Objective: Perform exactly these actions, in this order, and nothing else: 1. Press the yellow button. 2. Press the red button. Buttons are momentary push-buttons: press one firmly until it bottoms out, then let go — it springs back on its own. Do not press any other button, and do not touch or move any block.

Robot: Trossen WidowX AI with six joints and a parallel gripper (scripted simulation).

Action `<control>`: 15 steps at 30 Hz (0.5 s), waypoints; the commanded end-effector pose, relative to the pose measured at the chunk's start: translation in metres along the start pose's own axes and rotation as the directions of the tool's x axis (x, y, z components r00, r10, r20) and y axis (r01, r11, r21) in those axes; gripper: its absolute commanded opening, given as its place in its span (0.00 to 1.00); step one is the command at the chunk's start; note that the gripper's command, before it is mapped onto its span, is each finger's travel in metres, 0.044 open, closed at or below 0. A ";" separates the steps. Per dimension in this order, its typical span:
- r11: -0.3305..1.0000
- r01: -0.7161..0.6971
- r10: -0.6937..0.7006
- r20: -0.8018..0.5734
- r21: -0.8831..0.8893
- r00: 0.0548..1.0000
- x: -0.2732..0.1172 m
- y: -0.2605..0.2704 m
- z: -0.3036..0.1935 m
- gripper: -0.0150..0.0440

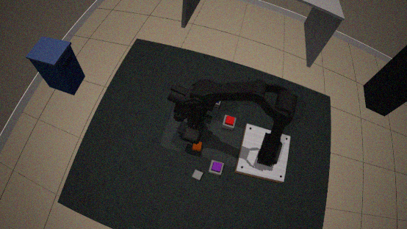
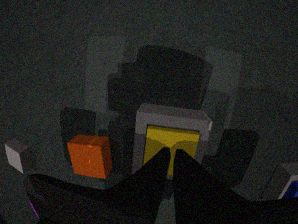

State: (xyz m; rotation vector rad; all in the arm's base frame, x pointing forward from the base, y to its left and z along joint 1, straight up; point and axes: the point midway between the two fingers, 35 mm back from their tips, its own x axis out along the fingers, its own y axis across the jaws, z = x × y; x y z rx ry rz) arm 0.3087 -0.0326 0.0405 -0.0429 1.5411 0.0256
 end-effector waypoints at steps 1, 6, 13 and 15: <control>1.000 -0.006 0.006 -0.001 0.005 1.000 0.001 0.001 0.000 0.29; 1.000 -0.006 0.006 -0.001 0.004 1.000 -0.031 0.001 0.000 0.29; 1.000 -0.006 0.006 -0.001 0.005 1.000 -0.057 0.000 0.002 0.29; 1.000 -0.006 0.006 -0.001 0.005 1.000 -0.085 0.000 0.001 0.29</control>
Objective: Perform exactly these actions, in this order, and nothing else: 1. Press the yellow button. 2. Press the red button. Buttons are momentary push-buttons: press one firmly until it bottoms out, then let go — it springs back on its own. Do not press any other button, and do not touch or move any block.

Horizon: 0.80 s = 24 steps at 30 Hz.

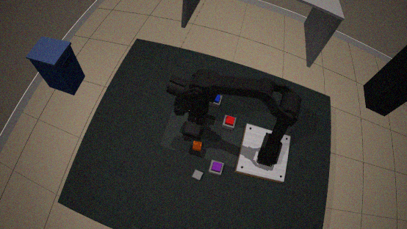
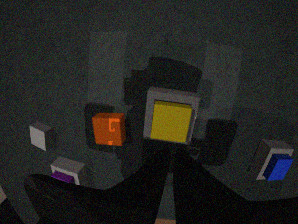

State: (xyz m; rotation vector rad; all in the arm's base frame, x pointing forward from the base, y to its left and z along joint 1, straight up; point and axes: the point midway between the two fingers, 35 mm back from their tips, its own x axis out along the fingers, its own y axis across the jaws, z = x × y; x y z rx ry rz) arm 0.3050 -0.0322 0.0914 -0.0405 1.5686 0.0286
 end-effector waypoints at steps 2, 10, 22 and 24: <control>1.000 -0.002 0.002 0.027 0.005 1.000 -0.045 0.001 0.001 0.29; 1.000 0.001 -0.001 0.023 0.005 1.000 -0.047 -0.037 -0.045 0.29; 1.000 0.004 -0.004 0.017 0.005 1.000 -0.033 -0.070 -0.122 0.29; 1.000 0.004 -0.004 0.017 0.005 1.000 -0.010 -0.071 -0.121 0.29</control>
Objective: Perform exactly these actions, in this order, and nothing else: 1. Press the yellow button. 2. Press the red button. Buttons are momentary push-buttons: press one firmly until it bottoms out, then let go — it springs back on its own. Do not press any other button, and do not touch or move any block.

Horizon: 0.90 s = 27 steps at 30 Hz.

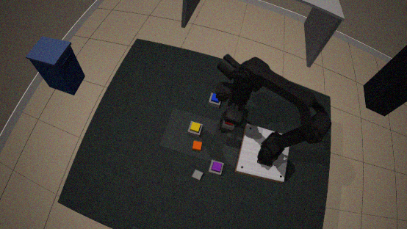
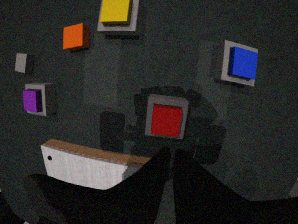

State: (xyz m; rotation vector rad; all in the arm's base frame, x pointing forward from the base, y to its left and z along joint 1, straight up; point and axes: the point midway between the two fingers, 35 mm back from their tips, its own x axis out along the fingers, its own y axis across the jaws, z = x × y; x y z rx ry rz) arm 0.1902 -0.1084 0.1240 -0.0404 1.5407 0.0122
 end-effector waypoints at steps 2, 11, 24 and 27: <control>1.000 -0.007 0.007 -0.011 -0.005 1.000 0.045 0.001 -0.005 0.29; 1.000 -0.007 0.007 -0.011 -0.005 1.000 0.058 0.002 -0.005 0.29; 1.000 -0.007 0.007 -0.011 -0.005 1.000 0.079 0.002 -0.005 0.29; 1.000 -0.007 0.007 -0.011 -0.005 1.000 0.084 0.002 -0.006 0.29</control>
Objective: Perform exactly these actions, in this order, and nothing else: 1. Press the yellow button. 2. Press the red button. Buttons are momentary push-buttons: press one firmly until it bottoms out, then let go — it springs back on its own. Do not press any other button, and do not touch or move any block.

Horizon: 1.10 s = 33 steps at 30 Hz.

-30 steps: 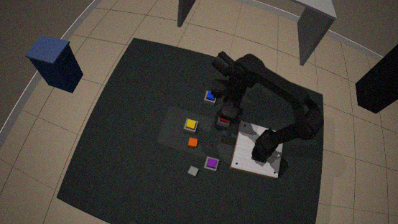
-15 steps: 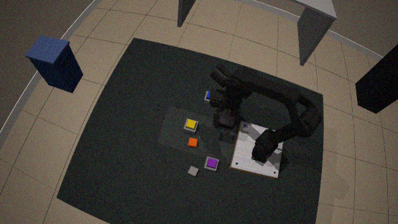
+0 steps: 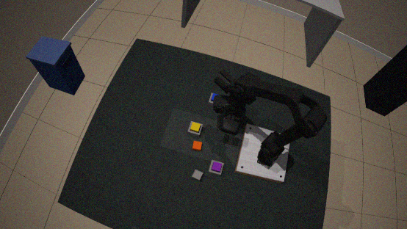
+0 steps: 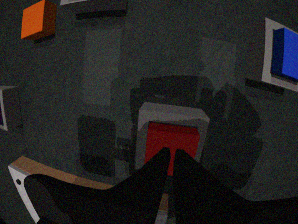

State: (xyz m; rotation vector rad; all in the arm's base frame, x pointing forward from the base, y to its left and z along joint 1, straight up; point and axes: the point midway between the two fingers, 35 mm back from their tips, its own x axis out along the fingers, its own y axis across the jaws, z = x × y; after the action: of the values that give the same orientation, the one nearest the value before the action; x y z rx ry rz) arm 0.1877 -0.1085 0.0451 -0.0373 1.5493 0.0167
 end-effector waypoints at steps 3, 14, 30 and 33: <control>1.000 -0.002 0.002 -0.003 -0.005 1.000 0.009 0.001 -0.001 0.29; 1.000 -0.002 0.002 -0.003 -0.005 1.000 0.009 0.001 -0.001 0.29; 1.000 -0.003 0.003 -0.001 -0.010 1.000 -0.027 0.006 0.004 0.38; 1.000 -0.007 0.007 0.002 -0.027 1.000 -0.031 0.029 0.026 0.51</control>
State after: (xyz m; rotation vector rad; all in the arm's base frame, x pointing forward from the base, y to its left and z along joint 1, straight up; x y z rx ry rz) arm 0.1963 -0.0960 0.0715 -0.0400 1.5523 0.0274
